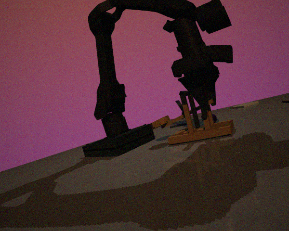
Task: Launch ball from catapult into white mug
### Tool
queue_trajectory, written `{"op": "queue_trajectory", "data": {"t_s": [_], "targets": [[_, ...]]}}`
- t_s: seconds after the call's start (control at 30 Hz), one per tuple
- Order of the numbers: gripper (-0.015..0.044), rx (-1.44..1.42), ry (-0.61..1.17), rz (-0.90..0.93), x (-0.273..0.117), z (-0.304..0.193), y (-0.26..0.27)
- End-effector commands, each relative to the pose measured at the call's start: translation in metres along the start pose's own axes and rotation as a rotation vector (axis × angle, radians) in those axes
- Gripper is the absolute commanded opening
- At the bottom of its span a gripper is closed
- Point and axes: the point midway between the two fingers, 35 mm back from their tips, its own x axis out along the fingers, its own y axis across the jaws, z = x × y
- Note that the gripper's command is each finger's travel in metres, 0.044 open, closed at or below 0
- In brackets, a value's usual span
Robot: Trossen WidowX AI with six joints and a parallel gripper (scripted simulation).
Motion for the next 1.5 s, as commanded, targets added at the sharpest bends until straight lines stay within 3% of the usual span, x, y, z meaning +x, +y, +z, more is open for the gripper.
{"op": "queue_trajectory", "data": {"t_s": [0.0,0.6,0.97,1.17,1.3,1.47], "targets": [[0.044,-0.002,0.015,0.004,0.011,-0.002,0.001],[0.044,-0.002,0.016,0.004,0.029,-0.004,0.001],[0.0151,0.002,0.006,0.0,0.025,-0.003,0.0],[0.0111,0.002,0.006,0.0,0.025,-0.003,0.0],[0.0006,0.002,0.007,0.001,-0.013,-0.001,0.0],[0.0,0.001,0.007,0.001,-0.025,0.0,0.001]]}}
